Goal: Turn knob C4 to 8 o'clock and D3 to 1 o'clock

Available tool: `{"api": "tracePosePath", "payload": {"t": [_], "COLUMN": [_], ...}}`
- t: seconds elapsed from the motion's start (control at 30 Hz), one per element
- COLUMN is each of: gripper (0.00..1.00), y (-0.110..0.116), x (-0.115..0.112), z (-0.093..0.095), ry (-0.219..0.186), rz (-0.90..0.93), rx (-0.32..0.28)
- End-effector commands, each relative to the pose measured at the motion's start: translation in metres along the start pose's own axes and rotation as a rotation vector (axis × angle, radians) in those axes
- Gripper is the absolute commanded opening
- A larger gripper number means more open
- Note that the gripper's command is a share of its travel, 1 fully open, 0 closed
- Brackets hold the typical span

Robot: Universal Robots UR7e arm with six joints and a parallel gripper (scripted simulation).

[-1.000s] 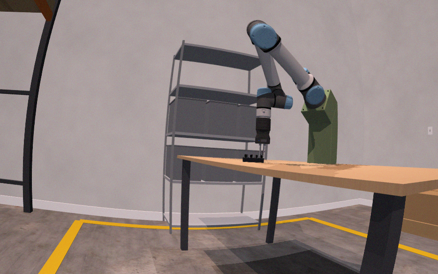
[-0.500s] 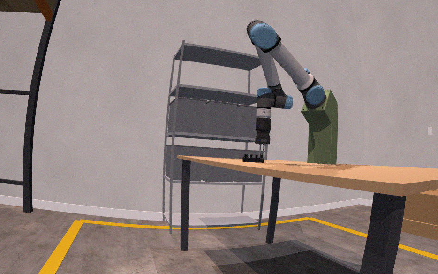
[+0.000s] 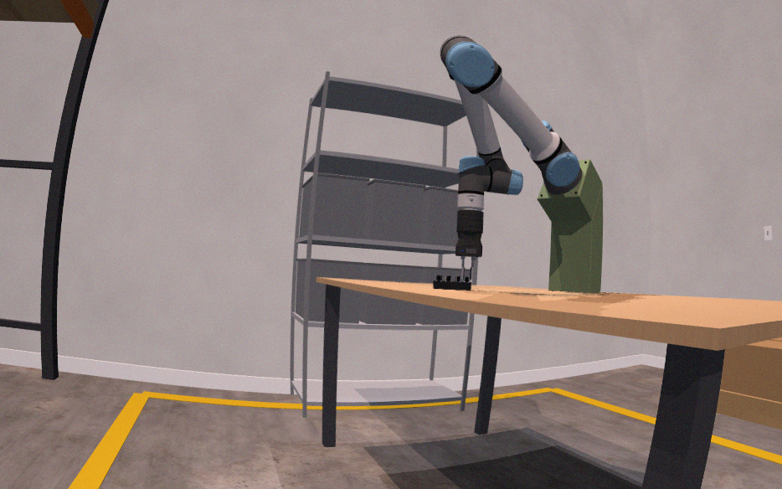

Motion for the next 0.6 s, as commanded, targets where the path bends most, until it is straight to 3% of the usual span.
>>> {"api": "tracePosePath", "payload": {"t": [0.0, 0.57], "gripper": [0.46, 0.46], "y": [0.0006, 0.0001], "x": [0.0002, 0.0009], "z": [0.0002, -0.0048], "ry": [0.0, 0.0], "rz": [-0.002, 0.0], "rx": [-0.001, 0.0]}}
Point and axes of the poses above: the point where the finger pads meet when closed, its own z axis out along the fingers, its own x axis across the jaws, y = z × x, the point moved 2 cm from there along -z, back along the fingers, and after that the axes turned 12 degrees about -z, right-handed, at the moved point
